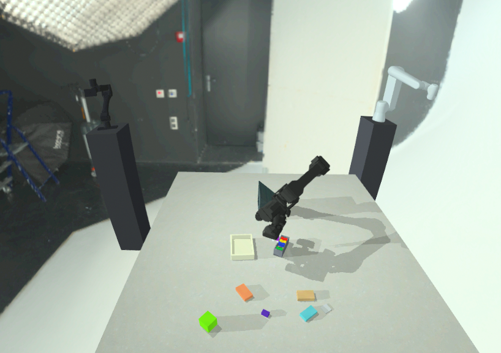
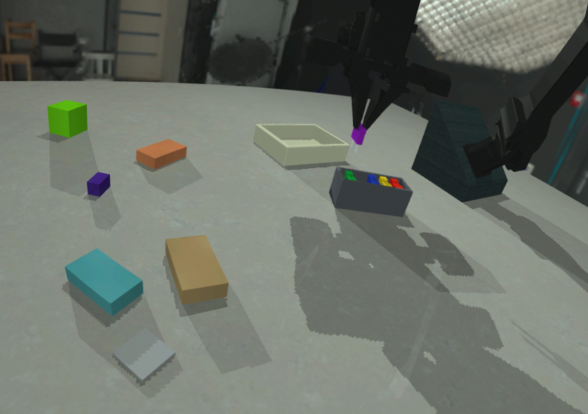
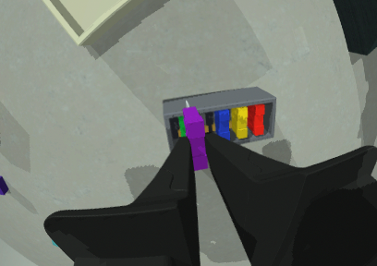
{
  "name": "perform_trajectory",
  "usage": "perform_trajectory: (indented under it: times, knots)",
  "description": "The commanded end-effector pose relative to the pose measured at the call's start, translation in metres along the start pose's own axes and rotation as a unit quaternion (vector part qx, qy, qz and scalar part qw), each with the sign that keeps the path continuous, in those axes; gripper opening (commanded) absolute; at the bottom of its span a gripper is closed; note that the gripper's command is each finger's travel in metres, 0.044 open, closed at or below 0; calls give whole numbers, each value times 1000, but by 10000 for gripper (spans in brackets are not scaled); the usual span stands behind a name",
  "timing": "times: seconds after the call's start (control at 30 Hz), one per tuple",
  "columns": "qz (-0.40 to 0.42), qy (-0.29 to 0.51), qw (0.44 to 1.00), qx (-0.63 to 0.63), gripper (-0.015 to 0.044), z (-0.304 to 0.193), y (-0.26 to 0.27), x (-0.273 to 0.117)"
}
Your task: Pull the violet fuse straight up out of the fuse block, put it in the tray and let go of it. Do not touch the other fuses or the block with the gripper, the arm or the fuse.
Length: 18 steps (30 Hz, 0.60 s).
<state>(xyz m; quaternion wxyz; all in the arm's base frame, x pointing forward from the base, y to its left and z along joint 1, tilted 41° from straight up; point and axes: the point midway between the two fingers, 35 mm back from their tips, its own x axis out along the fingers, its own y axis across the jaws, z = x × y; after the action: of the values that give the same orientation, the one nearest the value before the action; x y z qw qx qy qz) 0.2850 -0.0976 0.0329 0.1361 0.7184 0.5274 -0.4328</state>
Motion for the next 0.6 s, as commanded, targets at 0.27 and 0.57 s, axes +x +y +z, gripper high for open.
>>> perform_trajectory:
  times: [0.27,0.57]
  knots:
    - [4,-5,1000,2,0,64,29,-5]
    - [3,-4,1000,1,0,119,41,-2]
